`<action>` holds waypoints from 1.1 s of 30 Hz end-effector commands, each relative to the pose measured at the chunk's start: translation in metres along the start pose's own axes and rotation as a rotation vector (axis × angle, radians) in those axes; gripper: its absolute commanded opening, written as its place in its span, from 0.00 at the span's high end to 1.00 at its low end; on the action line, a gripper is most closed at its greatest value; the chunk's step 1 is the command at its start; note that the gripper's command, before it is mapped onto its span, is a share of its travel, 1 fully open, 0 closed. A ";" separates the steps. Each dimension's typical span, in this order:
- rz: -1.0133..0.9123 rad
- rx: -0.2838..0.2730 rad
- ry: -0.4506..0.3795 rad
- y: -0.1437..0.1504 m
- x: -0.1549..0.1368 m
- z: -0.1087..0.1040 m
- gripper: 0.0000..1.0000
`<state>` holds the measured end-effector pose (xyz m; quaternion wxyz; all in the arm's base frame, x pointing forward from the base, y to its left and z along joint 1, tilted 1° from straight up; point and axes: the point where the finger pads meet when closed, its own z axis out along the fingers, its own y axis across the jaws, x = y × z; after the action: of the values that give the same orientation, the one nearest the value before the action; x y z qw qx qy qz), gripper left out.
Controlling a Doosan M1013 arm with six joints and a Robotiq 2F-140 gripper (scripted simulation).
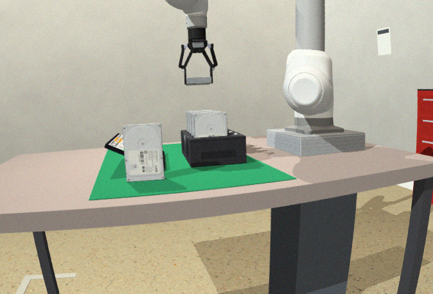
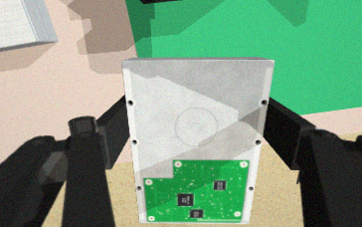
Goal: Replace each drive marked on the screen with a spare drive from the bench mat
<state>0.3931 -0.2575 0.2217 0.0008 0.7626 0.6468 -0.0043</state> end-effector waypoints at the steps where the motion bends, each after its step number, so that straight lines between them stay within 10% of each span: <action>1: 0.008 -0.001 0.000 0.000 0.000 0.000 0.90; 33: 0.420 -0.001 0.000 0.000 0.000 0.000 0.90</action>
<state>0.3931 -0.2575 0.2216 0.0016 0.8790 0.4767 -0.0041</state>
